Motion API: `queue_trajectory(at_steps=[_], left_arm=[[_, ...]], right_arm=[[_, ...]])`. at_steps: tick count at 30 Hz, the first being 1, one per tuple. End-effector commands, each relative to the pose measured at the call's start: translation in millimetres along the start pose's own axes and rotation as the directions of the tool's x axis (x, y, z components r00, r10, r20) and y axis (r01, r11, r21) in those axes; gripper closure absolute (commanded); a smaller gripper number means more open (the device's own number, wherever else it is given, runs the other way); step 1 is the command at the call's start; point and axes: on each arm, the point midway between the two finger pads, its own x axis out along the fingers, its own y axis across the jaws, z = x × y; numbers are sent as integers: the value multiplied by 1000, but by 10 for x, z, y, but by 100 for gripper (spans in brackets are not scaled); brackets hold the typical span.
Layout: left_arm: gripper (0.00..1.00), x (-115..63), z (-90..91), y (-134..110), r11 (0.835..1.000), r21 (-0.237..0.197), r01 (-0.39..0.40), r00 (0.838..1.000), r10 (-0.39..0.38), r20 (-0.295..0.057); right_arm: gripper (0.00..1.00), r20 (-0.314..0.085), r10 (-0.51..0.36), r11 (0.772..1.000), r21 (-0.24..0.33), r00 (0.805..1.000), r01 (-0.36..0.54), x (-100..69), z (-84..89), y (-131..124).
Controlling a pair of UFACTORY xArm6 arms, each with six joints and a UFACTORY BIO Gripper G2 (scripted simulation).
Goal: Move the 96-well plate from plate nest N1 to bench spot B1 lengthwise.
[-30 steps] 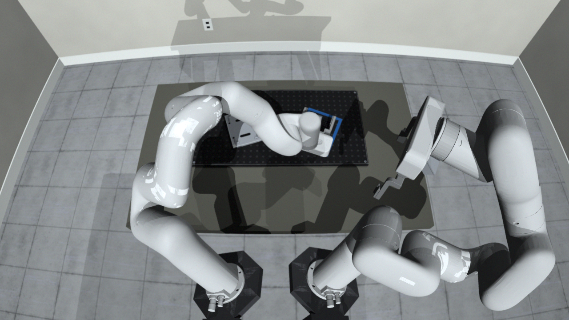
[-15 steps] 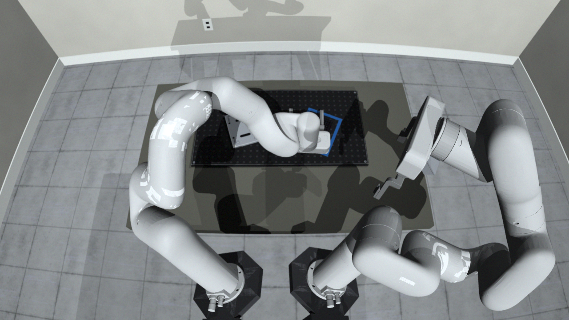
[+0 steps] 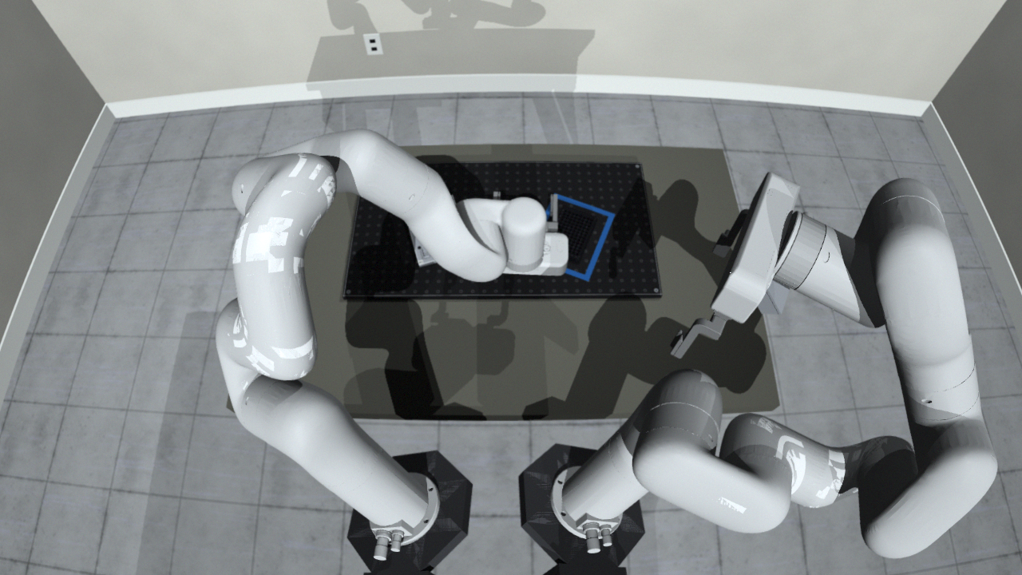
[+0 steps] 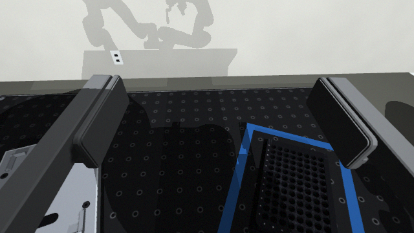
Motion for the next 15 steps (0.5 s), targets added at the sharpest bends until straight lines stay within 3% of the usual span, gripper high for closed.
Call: queue_trajectory(at_steps=[1,15], left_arm=[[63,-54,118,139,1000,-2,0,1000,0,2],[63,-247,445,604,1000,-2,0,1000,0,2]], right_arm=[[0,-1,0,1000,0,1000,0,-4,-1,1],[0,-1,0,1000,0,1000,0,-4,-1,1]])
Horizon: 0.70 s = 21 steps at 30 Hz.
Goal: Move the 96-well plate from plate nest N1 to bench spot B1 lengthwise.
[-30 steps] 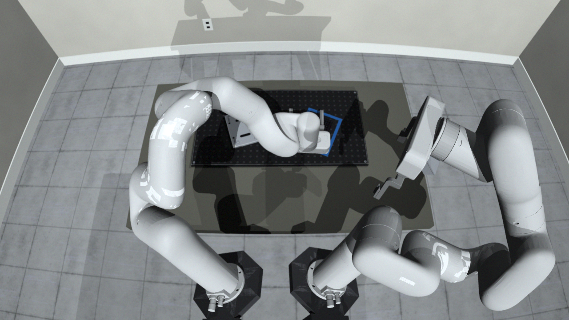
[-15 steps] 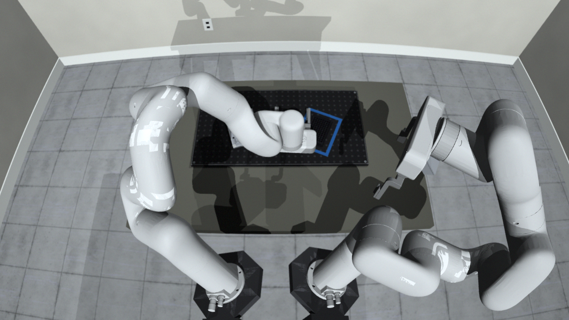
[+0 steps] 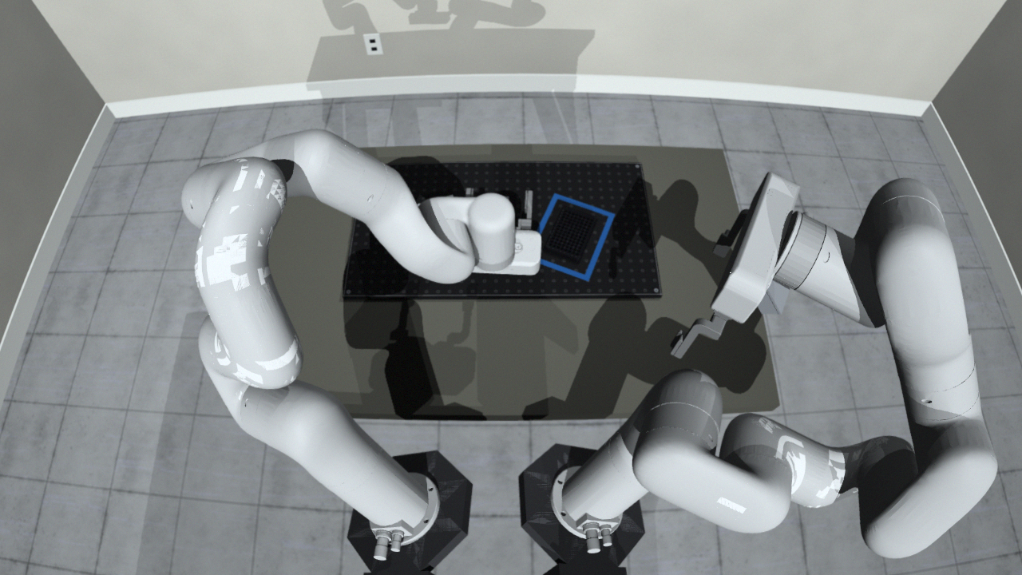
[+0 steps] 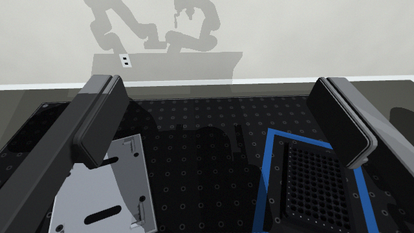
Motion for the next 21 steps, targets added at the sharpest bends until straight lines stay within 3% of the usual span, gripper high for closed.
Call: queue_trajectory(at_steps=[1,21], left_arm=[[63,-53,118,141,1000,-2,0,1000,0,1],[63,-342,609,838,1000,-2,0,1000,0,1]], right_arm=[[0,-1,0,1000,0,1000,0,-4,-1,1],[0,-1,0,1000,0,1000,0,-4,-1,1]])
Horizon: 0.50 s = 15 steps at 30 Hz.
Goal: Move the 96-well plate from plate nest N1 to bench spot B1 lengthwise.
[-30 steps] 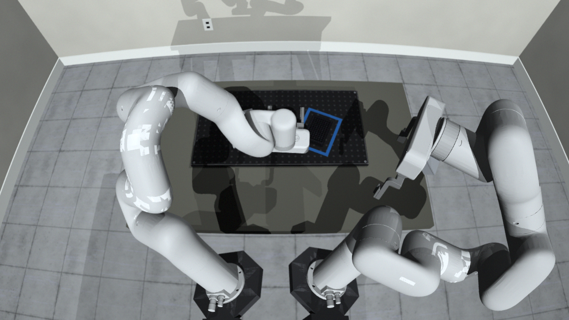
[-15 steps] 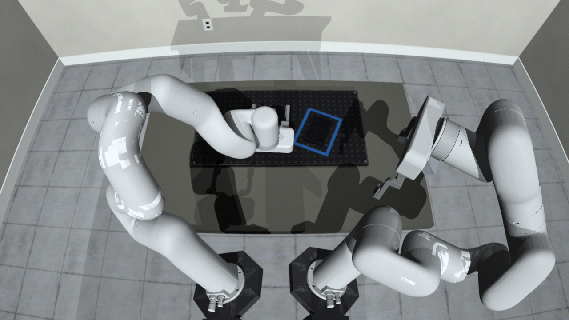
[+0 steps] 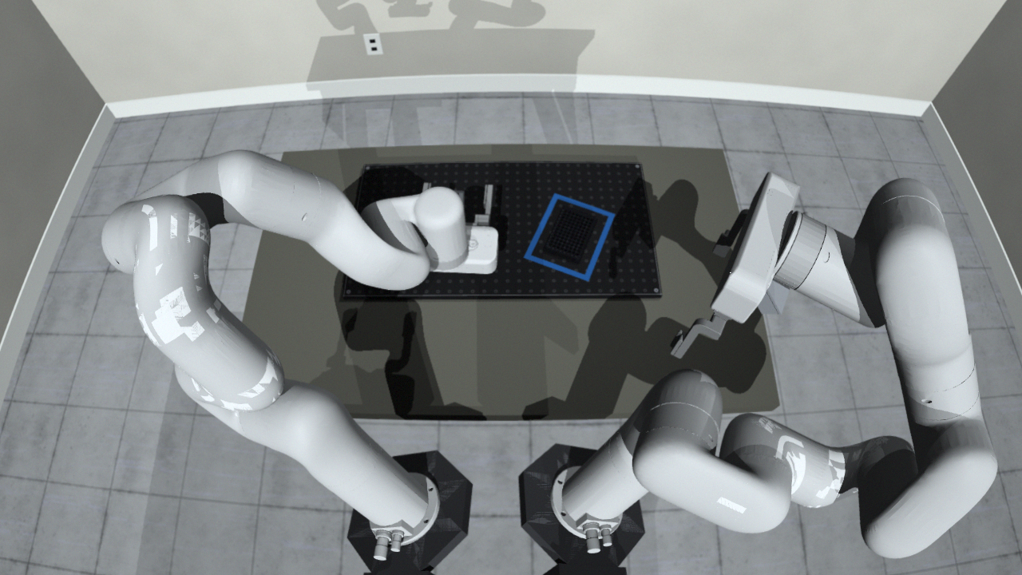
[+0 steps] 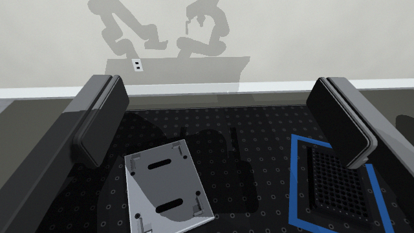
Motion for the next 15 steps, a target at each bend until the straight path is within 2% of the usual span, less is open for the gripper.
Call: queue_trajectory(at_steps=[1,9,15], left_arm=[[63,-55,120,146,1000,-2,1,1000,-1,-1],[63,-151,284,379,1000,-2,1,1000,-1,-1],[63,-157,294,393,1000,-2,1,1000,-1,-1]], right_arm=[[0,-1,0,1000,0,1000,0,-4,-1,1],[0,-1,0,1000,0,1000,0,-4,-1,1],[0,-1,0,1000,0,1000,0,-4,-1,1]])
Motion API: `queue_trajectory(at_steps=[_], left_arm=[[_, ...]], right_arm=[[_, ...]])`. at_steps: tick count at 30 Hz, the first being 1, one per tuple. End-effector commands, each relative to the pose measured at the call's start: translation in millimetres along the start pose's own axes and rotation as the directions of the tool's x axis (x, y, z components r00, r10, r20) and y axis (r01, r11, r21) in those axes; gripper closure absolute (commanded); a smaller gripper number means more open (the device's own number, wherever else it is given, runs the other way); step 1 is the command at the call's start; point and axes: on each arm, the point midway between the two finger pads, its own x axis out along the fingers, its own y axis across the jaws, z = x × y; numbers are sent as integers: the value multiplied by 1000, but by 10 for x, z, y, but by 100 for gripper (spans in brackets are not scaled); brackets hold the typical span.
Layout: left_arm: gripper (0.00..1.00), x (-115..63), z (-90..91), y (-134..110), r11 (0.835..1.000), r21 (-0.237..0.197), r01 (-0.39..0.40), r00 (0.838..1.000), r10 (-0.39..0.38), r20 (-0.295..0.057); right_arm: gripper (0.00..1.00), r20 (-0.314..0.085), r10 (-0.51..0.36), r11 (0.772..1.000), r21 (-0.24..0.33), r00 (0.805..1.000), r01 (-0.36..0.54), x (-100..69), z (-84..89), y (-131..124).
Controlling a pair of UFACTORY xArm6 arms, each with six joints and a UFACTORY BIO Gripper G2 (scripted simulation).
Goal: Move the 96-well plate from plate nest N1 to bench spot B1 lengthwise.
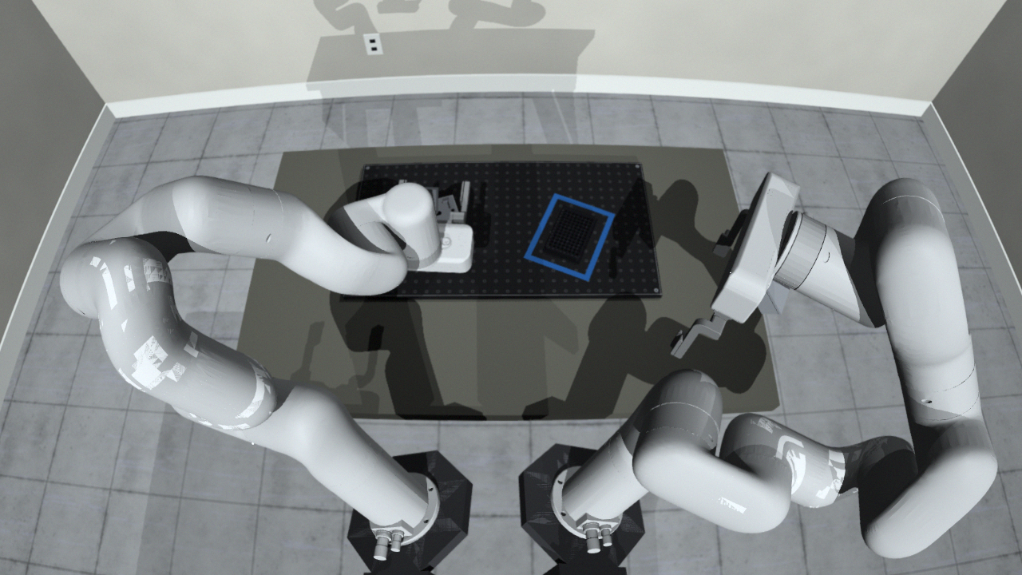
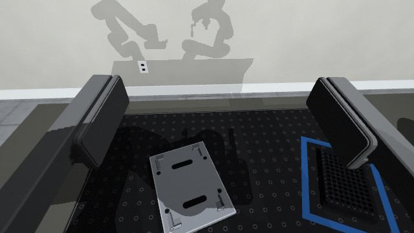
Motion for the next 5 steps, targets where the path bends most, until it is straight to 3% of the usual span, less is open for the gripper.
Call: queue_trajectory(at_steps=[1,5], left_arm=[[63,5,11,2,1000,-1,0,1000,0,1],[63,5,12,2,1000,-1,0,1000,0,1]], right_arm=[[0,-1,0,1000,0,1000,0,-4,-1,1],[0,-1,0,1000,0,1000,0,-4,-1,1]])
